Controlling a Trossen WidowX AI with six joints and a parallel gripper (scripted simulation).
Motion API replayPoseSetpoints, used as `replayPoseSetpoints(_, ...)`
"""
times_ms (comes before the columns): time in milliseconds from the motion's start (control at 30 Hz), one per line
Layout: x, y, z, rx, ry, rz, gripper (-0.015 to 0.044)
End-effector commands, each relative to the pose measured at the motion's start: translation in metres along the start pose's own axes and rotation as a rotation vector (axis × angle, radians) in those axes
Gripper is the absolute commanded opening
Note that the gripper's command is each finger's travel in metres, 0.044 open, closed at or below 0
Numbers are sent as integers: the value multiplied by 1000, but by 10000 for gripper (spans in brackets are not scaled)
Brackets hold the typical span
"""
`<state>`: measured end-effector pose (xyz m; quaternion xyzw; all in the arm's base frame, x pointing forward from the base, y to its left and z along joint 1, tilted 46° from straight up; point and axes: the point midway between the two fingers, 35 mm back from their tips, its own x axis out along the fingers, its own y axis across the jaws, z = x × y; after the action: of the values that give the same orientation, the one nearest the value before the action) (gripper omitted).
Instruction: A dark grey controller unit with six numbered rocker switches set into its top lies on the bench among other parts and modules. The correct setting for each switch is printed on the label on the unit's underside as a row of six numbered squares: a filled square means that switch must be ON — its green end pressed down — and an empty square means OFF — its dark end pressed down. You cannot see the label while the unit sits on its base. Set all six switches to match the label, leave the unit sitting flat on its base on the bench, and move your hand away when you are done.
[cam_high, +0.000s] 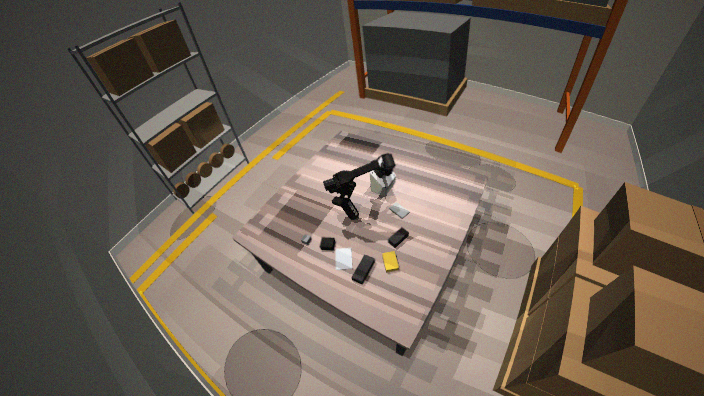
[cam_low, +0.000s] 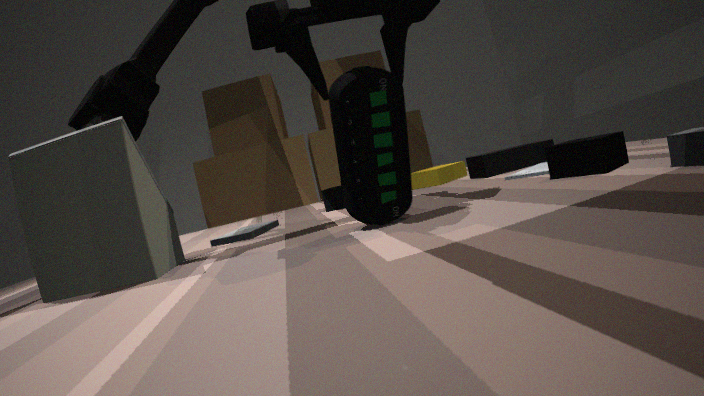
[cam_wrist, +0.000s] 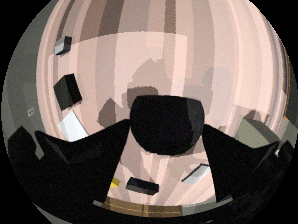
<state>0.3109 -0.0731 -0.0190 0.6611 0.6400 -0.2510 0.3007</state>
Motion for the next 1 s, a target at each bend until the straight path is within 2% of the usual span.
replayPoseSetpoints(0, 4, -1, -8, 3, 18, -9, 337)
replayPoseSetpoints(967, 2, -1, -27, 4, 19, -9, 338)
